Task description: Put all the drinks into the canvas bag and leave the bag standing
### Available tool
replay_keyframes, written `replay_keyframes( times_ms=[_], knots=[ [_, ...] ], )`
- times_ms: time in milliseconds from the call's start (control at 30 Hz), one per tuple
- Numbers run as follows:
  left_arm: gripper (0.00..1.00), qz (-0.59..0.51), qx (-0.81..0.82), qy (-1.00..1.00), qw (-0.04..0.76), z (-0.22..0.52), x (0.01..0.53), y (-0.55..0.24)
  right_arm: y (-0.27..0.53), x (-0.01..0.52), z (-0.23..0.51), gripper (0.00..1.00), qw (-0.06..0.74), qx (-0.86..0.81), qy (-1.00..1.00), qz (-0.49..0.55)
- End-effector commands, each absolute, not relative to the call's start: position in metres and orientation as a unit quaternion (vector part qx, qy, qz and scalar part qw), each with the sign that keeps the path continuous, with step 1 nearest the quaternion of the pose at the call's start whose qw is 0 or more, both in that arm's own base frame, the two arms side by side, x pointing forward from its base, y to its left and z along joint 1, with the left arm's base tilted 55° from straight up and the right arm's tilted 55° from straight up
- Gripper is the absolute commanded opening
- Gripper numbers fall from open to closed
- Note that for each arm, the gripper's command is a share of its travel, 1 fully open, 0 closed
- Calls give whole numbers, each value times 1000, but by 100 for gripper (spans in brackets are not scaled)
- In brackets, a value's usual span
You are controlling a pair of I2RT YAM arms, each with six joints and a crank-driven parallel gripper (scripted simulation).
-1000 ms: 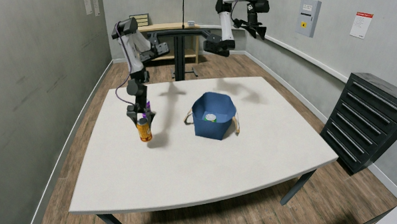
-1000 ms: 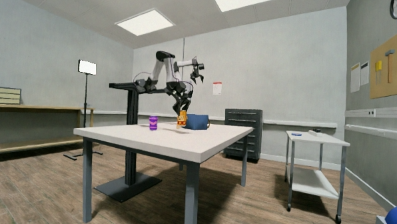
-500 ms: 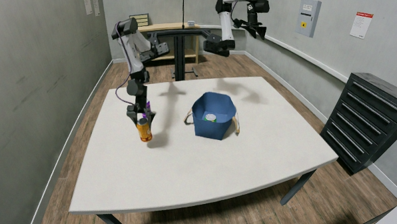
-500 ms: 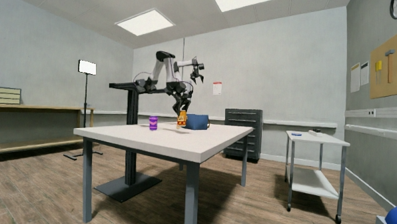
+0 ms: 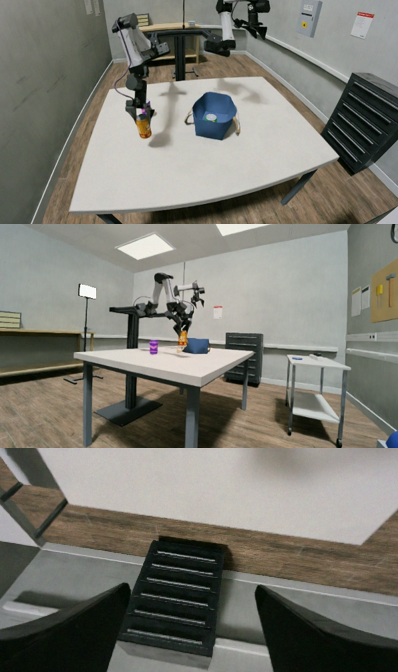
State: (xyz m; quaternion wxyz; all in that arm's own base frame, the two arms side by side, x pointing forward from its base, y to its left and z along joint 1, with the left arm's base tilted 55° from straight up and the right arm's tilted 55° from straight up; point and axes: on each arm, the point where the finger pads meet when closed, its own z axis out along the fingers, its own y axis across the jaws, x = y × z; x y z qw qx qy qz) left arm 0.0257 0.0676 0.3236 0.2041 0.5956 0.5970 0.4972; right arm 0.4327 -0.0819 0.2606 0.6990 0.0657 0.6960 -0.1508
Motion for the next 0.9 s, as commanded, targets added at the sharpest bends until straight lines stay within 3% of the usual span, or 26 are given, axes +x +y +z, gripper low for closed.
replay_keyframes(
  times_ms=[0,133,400,867],
  knots=[
    [100,513,579,595,219,333,12,62,-71,420,306,74,737,61,657,-148],
    [100,513,579,595,219,333,12,62,-69,410,276,74,700,58,696,-151],
    [100,513,579,595,219,333,12,62,-63,403,325,74,745,68,649,-140],
    [100,513,579,595,219,333,12,62,-66,417,311,74,744,62,651,-137]
  ],
)
